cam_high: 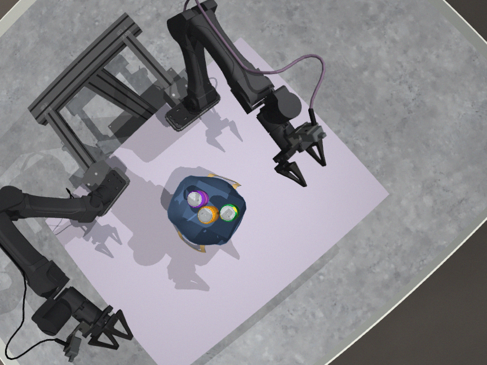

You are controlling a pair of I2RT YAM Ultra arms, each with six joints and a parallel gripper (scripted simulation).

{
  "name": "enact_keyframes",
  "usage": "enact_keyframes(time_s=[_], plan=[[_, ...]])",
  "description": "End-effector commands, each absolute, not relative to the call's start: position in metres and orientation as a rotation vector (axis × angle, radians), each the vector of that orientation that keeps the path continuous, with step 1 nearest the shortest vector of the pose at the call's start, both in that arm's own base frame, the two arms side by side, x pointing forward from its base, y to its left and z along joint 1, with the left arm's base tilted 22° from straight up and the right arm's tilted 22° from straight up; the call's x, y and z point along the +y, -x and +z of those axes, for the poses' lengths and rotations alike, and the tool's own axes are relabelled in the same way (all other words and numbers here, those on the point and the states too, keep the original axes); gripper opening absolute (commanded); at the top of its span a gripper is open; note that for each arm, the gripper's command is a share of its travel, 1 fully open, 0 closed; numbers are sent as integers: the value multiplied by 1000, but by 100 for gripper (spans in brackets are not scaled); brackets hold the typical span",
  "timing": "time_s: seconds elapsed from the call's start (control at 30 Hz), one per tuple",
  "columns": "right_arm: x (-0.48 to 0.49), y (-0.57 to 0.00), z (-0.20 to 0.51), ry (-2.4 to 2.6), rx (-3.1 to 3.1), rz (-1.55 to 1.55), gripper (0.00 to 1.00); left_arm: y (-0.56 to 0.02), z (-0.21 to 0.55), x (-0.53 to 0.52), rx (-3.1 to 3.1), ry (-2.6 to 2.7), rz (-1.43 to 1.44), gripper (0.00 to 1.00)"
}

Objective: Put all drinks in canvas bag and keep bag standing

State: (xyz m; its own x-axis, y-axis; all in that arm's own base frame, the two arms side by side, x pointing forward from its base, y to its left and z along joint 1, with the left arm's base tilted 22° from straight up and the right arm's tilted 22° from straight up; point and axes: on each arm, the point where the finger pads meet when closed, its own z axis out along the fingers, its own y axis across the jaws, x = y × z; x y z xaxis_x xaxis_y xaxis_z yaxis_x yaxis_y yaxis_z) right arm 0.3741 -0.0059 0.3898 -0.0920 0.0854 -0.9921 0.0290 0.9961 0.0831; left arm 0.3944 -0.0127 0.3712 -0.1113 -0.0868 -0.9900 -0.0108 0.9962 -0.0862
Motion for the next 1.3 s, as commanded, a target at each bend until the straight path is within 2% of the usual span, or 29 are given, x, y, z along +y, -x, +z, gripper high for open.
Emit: enact_keyframes(time_s=[0.0, 0.23, 0.3, 0.4, 0.6, 0.77, 1.03, 1.27], plan=[[11, -371, 428, 82, 1486, 8, 86, -380, 397, -8, 1577, -64, -22, 86], [14, -374, 434, 61, 1490, 32, 86, -387, 378, 2, 1649, -17, -15, 86], [15, -363, 454, 35, 1446, 58, 86, -366, 436, 2, 1503, 10, -30, 86], [11, -364, 453, 16, 1448, 42, 86, -367, 439, 3, 1488, 19, -20, 86], [10, -364, 452, 29, 1452, 19, 86, -381, 420, 3, 1548, 6, -4, 86], [10, -364, 453, 29, 1450, 19, 86, -368, 430, 3, 1507, 4, -3, 86], [10, -363, 453, 32, 1450, 16, 86, -383, 394, 2, 1597, 1, 0, 86], [10, -364, 443, 35, 1482, 16, 86, -377, 410, 4, 1560, 3, 4, 86]])
